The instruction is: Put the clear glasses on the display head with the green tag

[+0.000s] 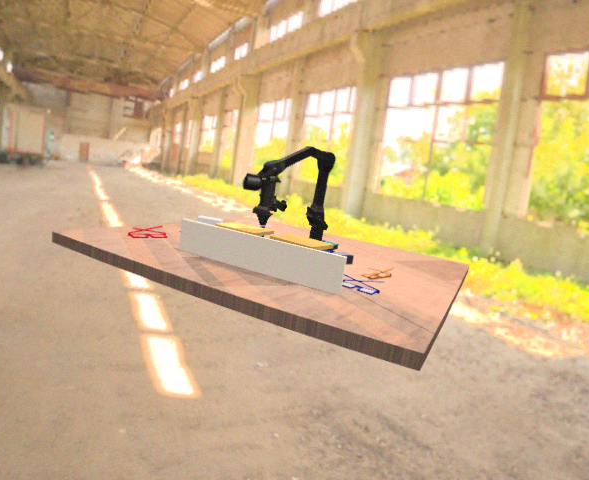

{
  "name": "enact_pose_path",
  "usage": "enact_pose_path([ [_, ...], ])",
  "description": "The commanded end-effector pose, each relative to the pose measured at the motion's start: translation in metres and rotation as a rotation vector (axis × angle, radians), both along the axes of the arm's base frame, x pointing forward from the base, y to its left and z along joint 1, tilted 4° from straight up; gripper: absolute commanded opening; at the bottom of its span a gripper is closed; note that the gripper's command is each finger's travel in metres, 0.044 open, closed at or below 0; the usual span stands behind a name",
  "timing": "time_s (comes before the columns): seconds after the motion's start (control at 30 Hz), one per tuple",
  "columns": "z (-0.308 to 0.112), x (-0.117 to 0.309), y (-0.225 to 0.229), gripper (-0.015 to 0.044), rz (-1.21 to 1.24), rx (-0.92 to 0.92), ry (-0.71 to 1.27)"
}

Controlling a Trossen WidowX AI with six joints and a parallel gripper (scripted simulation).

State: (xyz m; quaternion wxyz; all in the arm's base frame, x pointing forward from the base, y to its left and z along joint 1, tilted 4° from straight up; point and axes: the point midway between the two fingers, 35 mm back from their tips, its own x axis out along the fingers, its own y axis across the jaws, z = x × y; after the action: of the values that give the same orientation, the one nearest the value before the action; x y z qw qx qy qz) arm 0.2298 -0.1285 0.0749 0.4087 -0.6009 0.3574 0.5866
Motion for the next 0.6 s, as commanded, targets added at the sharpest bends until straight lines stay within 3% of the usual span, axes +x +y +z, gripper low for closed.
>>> enact_pose_path([
  [0.0,-0.0012,-0.0028,0.0036,0.0,-0.003,0.005,0.002],
  [0.57,-0.0013,-0.0037,0.0046,0.0,-0.003,0.005,0.002],
])
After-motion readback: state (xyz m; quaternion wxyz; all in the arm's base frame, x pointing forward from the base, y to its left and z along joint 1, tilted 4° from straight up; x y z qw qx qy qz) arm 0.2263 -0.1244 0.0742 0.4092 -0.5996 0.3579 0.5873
